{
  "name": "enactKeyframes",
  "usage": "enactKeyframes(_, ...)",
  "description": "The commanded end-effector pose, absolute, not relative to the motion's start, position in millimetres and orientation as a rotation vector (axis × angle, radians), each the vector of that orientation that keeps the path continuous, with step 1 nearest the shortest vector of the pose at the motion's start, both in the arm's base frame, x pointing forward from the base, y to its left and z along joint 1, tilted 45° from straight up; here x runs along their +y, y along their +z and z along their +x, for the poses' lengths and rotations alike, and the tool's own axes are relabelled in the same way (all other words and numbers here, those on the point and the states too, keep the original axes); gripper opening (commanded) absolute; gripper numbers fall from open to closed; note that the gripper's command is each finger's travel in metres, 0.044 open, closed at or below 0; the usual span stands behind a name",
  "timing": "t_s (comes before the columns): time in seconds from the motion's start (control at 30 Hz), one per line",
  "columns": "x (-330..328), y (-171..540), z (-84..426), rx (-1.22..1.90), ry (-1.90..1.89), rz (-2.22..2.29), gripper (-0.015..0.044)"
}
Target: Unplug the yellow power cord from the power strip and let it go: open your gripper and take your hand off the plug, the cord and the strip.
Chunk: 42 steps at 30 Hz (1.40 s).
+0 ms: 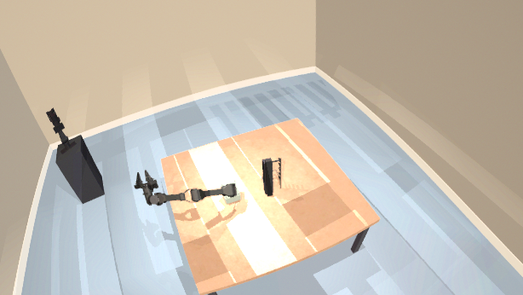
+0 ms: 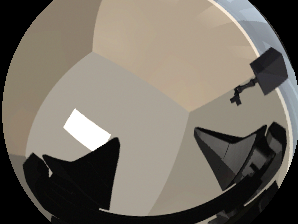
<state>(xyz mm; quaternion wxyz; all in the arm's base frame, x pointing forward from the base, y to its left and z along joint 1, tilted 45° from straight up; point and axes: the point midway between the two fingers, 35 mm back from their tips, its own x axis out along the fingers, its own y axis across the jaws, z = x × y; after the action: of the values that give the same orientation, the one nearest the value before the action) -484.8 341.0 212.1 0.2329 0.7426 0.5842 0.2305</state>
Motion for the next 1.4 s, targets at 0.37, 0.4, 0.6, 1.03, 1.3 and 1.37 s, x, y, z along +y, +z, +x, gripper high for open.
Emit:
enactKeyframes(0.37,472,181,-396,1.173,0.871,1.667,0.016)
enactKeyframes(0.4,482,178,-385,1.129,0.887,1.612,0.016)
enactKeyframes(0.6,529,162,-322,0.921,0.934,1.312,0.016)
enactKeyframes(1.03,594,104,-113,0.537,0.769,0.588,0.016)
enactKeyframes(1.3,580,67,26,0.457,0.601,0.102,0.016)
enactKeyframes(1.37,569,58,61,0.458,0.554,-0.019,0.016)
